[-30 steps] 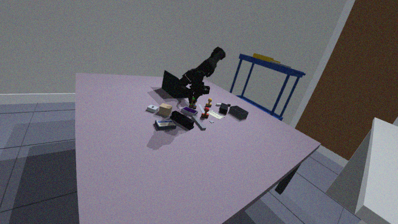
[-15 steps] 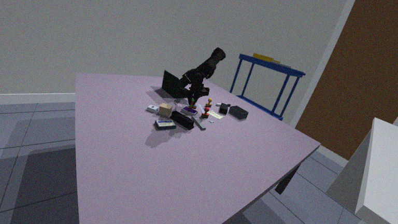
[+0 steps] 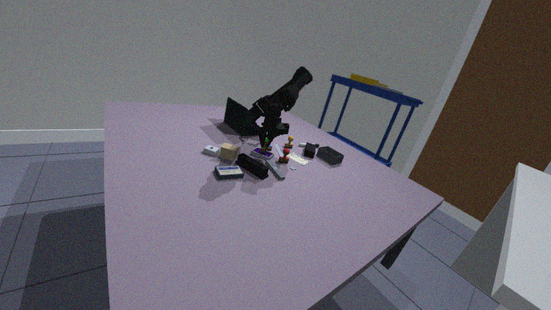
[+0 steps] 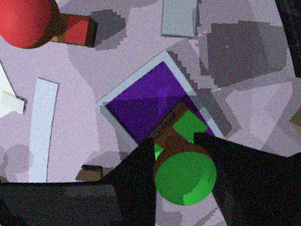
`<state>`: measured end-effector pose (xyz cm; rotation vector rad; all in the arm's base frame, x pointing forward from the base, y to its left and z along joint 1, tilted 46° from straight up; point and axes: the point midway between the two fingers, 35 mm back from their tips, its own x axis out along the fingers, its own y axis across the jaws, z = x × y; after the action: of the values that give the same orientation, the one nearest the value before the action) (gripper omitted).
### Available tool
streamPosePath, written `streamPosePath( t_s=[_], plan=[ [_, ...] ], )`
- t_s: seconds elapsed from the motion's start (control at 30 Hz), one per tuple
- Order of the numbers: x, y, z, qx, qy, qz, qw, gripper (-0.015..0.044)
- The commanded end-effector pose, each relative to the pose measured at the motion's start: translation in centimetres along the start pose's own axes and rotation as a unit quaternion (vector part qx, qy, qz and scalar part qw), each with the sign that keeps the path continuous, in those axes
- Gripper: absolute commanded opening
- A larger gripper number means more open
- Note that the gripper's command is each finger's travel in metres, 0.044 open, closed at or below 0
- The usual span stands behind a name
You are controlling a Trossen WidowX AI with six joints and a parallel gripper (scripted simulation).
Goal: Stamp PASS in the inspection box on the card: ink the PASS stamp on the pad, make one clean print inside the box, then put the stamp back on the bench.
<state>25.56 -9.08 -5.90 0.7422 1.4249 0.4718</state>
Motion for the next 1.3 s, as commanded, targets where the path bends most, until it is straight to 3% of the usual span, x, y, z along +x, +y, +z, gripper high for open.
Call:
streamPosePath(
  t_s=[0.0, 1.27],
  plan=[
    [0.33, -0.02, -0.12, 0.004, 0.001, 0.003, 1.0, 0.0],
    [0.86, -0.01, -0.12, 0.0, 0.001, 0.002, 1.0, 0.0]
  ],
)
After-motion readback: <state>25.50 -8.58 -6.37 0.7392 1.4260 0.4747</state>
